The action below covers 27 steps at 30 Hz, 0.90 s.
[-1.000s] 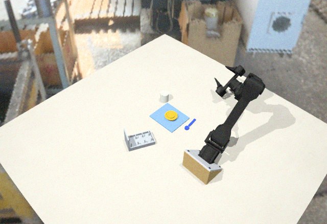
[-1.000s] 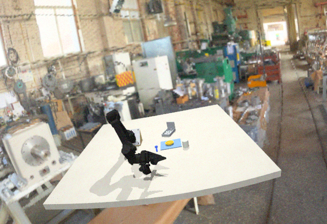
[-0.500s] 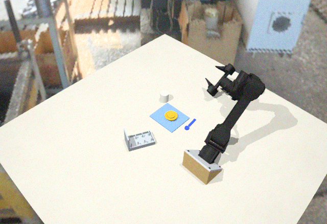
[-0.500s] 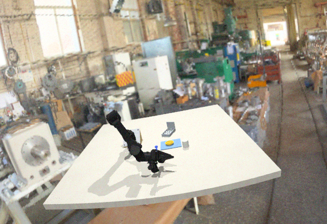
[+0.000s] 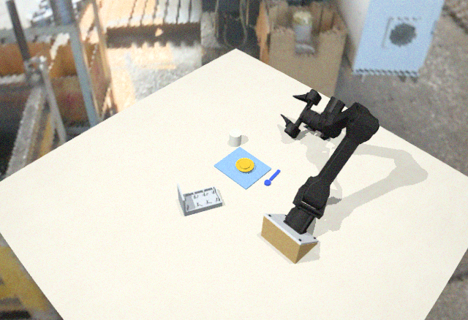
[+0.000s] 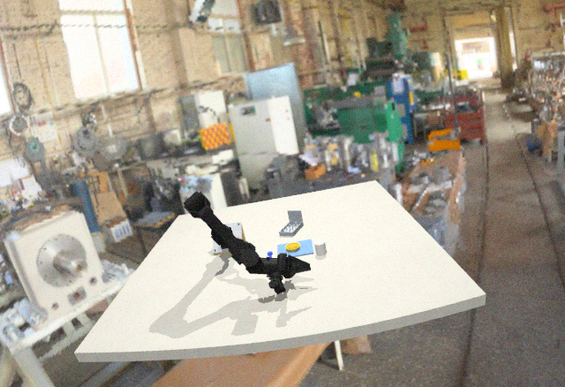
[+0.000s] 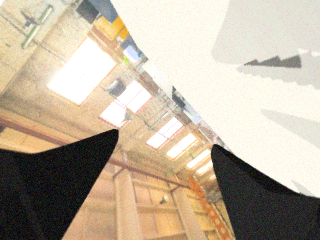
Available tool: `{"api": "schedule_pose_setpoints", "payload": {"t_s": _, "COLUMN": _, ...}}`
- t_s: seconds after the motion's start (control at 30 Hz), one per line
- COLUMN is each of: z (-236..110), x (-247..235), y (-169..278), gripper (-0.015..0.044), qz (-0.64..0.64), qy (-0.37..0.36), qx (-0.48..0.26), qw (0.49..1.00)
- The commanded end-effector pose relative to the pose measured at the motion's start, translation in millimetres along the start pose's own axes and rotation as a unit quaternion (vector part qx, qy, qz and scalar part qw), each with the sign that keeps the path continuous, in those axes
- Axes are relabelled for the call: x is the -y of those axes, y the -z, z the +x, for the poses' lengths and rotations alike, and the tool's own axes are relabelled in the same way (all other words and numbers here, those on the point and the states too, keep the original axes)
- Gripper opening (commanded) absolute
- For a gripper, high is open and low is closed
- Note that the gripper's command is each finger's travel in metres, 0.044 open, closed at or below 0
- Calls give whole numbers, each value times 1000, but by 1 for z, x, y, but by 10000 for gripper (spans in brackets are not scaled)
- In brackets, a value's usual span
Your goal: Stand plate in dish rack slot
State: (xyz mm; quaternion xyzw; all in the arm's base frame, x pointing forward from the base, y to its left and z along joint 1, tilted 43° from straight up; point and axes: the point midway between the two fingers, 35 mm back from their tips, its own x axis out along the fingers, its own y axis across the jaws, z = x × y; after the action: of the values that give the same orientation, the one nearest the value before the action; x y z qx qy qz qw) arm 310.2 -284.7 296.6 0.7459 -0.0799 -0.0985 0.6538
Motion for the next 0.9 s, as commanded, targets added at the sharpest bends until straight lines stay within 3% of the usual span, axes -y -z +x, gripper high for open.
{"api": "schedule_pose_setpoints", "payload": {"t_s": 0.0, "z": 9, "x": 8, "y": 4, "gripper": 400, "qz": -8, "qy": 17, "qx": 6, "qw": 1000}}
{"api": "schedule_pose_setpoints", "payload": {"t_s": 0.87, "z": 50, "x": 88, "y": 53, "gripper": 400, "qz": -107, "qy": 193, "qx": 16, "qw": 975}}
